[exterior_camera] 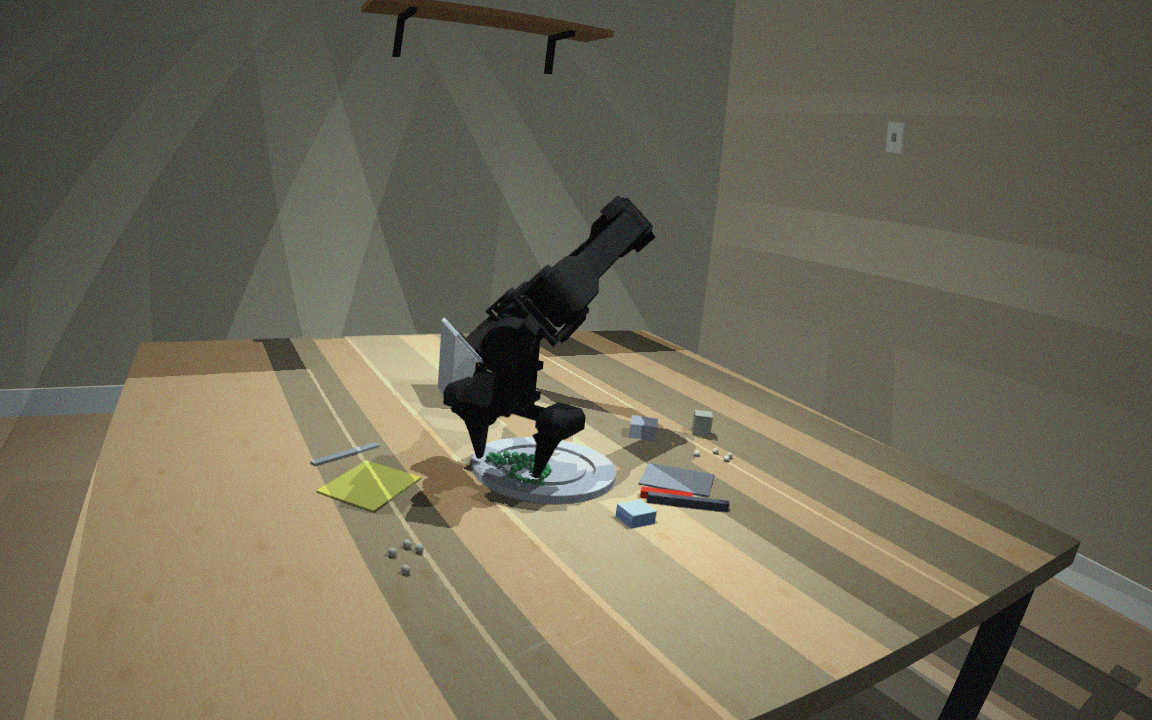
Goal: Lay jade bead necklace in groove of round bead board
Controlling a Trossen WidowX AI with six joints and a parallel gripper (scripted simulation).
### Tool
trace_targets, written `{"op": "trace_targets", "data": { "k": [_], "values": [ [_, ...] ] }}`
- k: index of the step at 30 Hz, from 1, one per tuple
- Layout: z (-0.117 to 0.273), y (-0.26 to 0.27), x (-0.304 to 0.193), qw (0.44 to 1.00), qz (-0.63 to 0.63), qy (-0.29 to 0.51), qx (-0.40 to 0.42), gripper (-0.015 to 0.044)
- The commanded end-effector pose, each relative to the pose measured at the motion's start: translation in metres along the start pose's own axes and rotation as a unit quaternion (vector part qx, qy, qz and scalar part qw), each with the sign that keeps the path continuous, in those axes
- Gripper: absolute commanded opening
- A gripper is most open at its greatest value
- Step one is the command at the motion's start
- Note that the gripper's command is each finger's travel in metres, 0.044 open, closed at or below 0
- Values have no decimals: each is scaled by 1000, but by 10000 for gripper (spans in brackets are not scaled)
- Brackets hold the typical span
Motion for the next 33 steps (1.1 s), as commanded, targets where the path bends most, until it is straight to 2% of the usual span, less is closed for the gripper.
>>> {"op": "trace_targets", "data": {
  "k": [1, 22, 29, 33],
  "values": [
    [1, 1, 0, 1000, 3, -1, -1, 440],
    [1, 1, 0, 1000, 3, -1, -1, 440],
    [32, 5, -9, 999, 45, -2, -1, 256],
    [32, 5, -9, 999, 46, -2, -1, 151]
  ]
}}
Point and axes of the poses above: the point midway between the two fingers, 35 mm back from their tips, its own z axis back along the fingers, its own y axis across the jaws, x = y × z, the point moved 10 cm from there along z, back along the fingers, and after that the axes turned 2 degrees about -z, right-handed, at the moved point
